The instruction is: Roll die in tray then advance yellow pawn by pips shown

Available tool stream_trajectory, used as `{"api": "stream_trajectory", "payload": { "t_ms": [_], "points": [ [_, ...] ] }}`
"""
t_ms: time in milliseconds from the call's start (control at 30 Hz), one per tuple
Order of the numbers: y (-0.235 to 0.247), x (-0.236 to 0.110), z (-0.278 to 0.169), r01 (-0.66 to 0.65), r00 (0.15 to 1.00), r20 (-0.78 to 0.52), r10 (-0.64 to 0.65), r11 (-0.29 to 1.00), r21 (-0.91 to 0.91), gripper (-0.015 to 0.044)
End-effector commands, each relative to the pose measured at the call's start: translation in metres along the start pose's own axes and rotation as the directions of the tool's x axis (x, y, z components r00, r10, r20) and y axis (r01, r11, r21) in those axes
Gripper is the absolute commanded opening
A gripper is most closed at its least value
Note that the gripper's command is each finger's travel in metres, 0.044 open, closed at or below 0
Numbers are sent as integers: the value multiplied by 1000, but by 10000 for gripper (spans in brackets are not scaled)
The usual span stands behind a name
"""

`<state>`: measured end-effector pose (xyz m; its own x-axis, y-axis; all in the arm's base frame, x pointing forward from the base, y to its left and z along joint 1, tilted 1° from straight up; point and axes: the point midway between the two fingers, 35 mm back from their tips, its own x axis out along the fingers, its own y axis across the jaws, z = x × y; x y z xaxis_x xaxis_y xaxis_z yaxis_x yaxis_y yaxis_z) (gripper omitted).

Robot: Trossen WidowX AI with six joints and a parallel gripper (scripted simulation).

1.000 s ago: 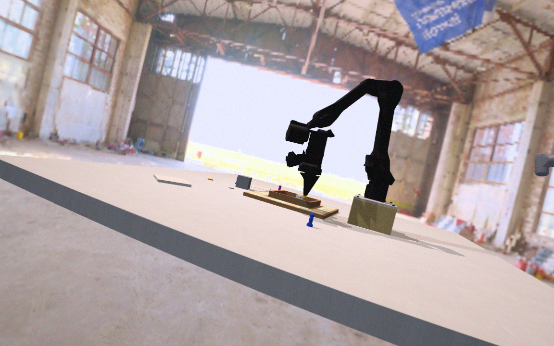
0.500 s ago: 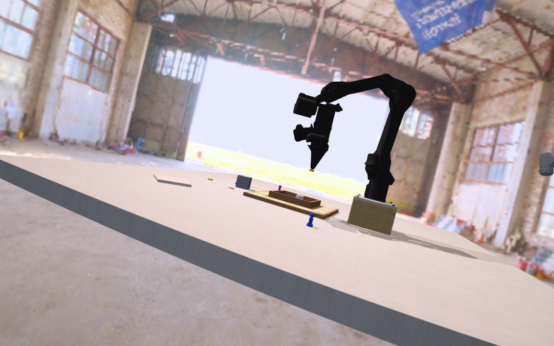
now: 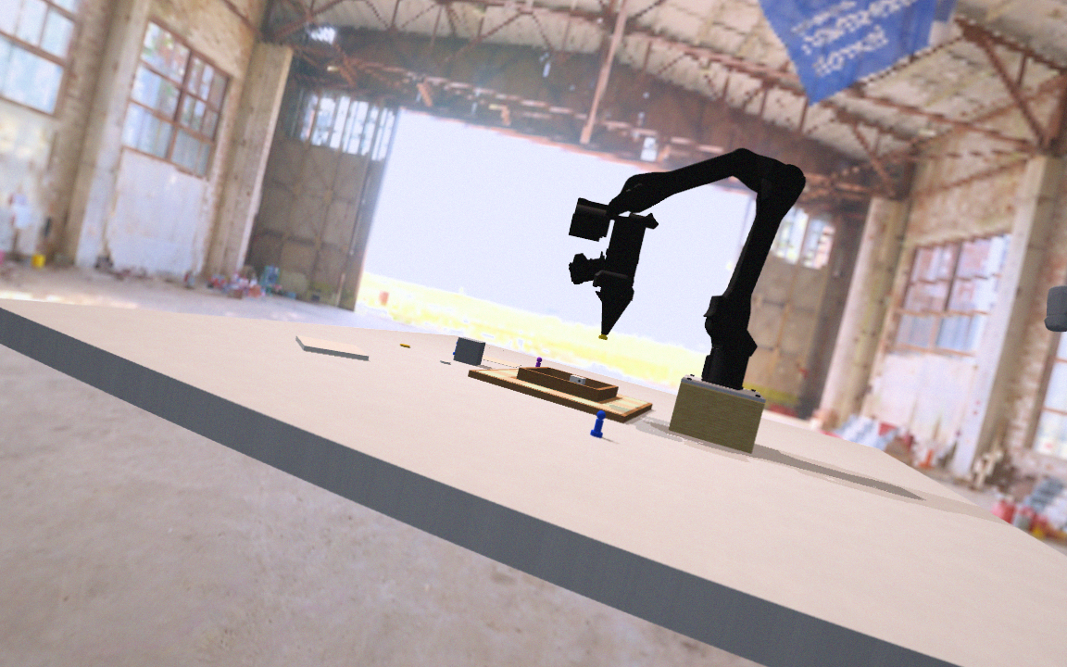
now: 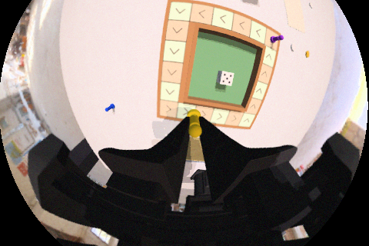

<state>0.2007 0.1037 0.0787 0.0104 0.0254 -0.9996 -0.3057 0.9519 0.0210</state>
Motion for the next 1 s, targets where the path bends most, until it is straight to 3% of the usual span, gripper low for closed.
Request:
{"api": "stream_trajectory", "payload": {
  "t_ms": [0, 967],
  "points": [
    [-17, 5, -3, 2, 1000, 9, -2, 1000, -6, 0],
    [-108, 49, -58, 9, 1000, 4, -9, 1000, -6, 0]
  ]
}}
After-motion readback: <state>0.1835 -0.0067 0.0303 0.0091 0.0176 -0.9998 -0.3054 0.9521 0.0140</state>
